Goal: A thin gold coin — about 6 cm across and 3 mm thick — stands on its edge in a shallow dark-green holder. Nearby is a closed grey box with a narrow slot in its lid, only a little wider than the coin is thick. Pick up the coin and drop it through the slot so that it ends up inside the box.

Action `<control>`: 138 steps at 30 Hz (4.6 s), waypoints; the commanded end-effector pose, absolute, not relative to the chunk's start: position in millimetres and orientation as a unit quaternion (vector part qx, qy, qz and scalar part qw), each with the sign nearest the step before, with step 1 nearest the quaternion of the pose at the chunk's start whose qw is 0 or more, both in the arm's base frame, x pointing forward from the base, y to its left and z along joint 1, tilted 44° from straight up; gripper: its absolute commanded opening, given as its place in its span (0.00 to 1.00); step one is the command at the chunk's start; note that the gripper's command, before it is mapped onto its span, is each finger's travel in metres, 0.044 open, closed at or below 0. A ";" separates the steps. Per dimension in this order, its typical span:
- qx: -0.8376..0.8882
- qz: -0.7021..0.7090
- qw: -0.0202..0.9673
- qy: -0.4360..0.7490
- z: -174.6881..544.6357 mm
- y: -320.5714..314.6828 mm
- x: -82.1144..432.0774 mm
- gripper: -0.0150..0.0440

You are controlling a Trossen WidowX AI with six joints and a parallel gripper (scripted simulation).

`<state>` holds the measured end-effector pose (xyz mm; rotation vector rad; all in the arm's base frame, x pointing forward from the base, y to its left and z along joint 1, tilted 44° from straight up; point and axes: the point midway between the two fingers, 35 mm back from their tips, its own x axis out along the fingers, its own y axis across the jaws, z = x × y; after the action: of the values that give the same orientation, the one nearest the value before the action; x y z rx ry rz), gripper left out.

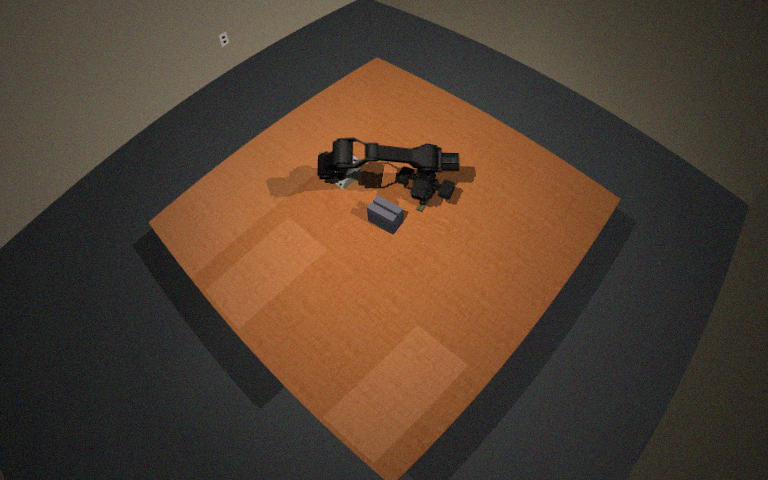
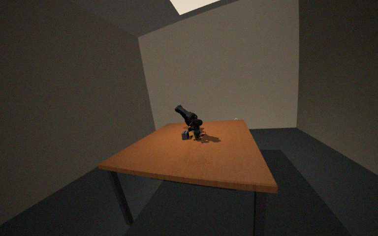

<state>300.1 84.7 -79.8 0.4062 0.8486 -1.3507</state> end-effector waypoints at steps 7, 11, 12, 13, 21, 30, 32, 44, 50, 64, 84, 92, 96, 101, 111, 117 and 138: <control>0.189 -0.601 0.679 0.376 -61.9 103.4 305.3 0.25; 0.191 -0.603 0.678 0.375 -54.3 110.2 305.6 0.25; 0.191 -0.603 0.678 0.375 -52.4 111.8 305.6 0.25; 0.191 -0.604 0.677 0.375 -50.5 113.4 305.6 0.25; 0.193 -0.608 0.674 0.372 -34.7 126.3 304.9 0.25; 0.195 -0.613 0.671 0.369 -16.4 139.8 302.7 0.25; 0.196 -0.613 0.670 0.369 -15.0 140.8 302.4 0.25; 0.071 -0.536 0.695 0.474 -13.9 139.9 300.8 0.25; -0.002 -0.484 0.698 0.527 -13.2 139.4 299.8 0.25; -0.170 -0.343 0.677 0.628 -11.7 138.2 297.6 0.25; -0.301 -0.212 0.630 0.684 -5.4 132.9 295.4 0.25; -0.299 -0.212 0.631 0.684 9.7 119.4 293.6 0.25; -0.296 -0.212 0.632 0.684 16.1 113.3 292.2 0.25; -0.294 -0.213 0.633 0.684 24.2 105.3 290.1 0.25; -0.296 -0.213 0.632 0.684 42.1 86.8 284.5 0.25; -0.297 -0.213 0.631 0.684 52.2 75.7 280.2 0.25; -0.304 -0.214 0.627 0.684 83.2 37.0 260.1 0.25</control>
<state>264.1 42.5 78.8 -0.6871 1.5694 -0.4909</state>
